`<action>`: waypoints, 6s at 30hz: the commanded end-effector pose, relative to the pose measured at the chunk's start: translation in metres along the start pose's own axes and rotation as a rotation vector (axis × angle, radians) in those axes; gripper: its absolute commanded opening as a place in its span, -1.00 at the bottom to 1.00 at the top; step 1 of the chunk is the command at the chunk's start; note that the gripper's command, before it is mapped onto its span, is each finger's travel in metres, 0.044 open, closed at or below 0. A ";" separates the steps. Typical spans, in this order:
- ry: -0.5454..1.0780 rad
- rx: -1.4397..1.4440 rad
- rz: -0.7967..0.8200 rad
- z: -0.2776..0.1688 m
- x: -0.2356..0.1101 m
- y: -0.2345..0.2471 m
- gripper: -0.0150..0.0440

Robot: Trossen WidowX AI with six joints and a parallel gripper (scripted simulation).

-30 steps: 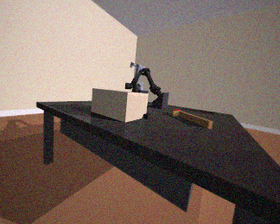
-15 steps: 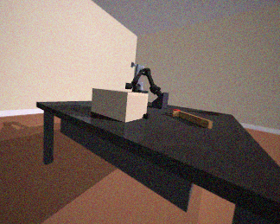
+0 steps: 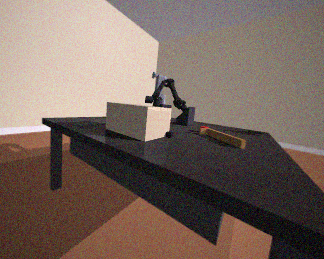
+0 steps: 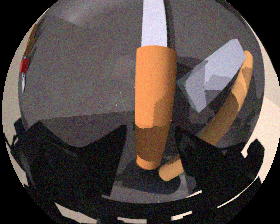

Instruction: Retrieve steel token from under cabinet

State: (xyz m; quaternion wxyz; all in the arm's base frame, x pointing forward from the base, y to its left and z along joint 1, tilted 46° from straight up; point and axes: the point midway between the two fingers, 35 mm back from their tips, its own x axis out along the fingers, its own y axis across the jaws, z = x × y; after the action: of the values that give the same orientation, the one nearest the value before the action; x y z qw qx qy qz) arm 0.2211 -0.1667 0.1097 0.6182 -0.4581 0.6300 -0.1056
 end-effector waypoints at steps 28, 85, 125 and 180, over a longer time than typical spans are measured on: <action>-0.001 0.005 -0.003 0.002 0.001 -0.001 -0.49; -0.005 0.039 0.002 0.070 0.001 -0.001 -0.49; -0.007 0.042 0.002 0.120 0.000 -0.003 -0.49; -0.009 0.044 0.002 0.186 -0.001 -0.006 -0.49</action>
State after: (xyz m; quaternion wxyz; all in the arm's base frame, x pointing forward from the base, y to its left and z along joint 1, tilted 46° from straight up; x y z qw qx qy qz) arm 0.3815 -0.0918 0.0761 0.6303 -0.4441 0.6261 -0.1162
